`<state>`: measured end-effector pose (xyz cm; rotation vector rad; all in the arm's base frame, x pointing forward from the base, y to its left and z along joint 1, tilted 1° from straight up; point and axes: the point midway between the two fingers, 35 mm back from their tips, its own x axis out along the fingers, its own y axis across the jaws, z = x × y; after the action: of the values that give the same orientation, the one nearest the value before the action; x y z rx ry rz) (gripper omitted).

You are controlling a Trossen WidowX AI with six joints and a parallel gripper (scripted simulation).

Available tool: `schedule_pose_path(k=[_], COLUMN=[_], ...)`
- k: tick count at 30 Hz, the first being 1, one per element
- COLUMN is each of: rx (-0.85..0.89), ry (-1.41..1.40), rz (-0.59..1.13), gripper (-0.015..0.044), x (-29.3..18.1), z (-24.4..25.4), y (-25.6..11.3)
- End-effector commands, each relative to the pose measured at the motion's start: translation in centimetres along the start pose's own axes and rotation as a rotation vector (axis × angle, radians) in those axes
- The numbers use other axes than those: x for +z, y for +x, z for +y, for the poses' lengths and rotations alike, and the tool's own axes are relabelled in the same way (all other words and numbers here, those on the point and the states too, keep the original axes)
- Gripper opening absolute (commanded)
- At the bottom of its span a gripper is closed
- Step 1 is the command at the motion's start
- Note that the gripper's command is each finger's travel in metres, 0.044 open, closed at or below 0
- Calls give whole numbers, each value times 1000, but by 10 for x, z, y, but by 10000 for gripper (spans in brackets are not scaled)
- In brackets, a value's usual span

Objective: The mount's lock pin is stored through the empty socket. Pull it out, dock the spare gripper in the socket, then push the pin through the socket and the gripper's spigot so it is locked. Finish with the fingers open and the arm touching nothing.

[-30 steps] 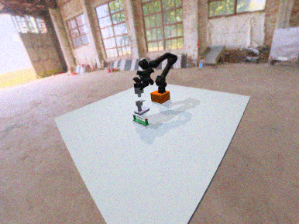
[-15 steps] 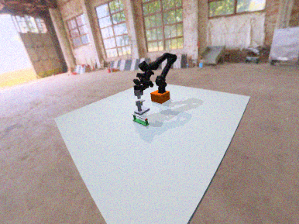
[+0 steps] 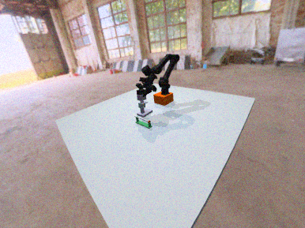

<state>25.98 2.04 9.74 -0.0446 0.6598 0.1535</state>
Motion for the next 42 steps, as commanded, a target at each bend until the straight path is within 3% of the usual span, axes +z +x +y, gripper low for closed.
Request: schedule_pose_path(k=[1, 30, 42], rx=[-4, -1, -1], ry=[1, 0, 0], rz=[-16, -13, -13], gripper=[0, 0, 315], x=[1, -17, -17], z=[-1, 0, 0], y=[3, 21, 21])
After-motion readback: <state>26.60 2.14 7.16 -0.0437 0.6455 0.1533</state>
